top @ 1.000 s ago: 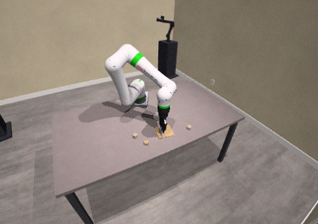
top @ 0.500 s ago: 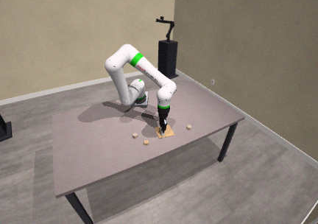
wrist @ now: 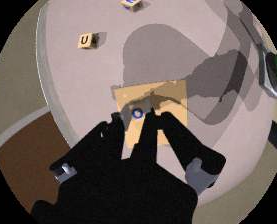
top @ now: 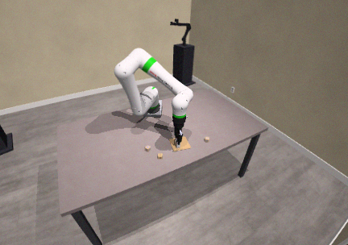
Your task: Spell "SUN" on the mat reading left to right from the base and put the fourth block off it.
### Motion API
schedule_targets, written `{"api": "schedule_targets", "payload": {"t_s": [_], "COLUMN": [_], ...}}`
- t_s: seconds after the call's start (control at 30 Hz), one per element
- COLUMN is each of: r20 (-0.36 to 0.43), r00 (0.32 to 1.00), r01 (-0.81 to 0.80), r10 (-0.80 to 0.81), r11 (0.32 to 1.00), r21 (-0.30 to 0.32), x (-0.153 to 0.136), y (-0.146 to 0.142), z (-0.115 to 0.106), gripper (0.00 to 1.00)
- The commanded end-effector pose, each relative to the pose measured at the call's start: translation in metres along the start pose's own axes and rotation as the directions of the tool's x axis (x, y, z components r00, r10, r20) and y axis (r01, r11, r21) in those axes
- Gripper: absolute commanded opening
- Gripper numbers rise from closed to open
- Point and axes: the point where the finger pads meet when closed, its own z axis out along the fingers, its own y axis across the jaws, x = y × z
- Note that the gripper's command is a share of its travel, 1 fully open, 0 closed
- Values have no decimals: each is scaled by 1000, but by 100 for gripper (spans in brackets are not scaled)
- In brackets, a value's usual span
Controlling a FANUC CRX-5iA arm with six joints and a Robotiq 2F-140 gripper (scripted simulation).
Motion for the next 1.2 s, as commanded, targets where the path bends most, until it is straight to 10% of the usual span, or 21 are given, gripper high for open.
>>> {"api": "schedule_targets", "payload": {"t_s": [0.0,0.47,0.9,1.17], "r20": [0,0,0,0], "r00": [1000,1000,1000,983], "r01": [0,0,2,182], "r10": [0,0,-2,-182], "r11": [1000,1000,1000,983], "r21": [0,0,0,0], "x": [0,0,1,95], "y": [0,0,0,0], "z": [-15,-91,-94,-91], "gripper": [16,16,16,16]}}
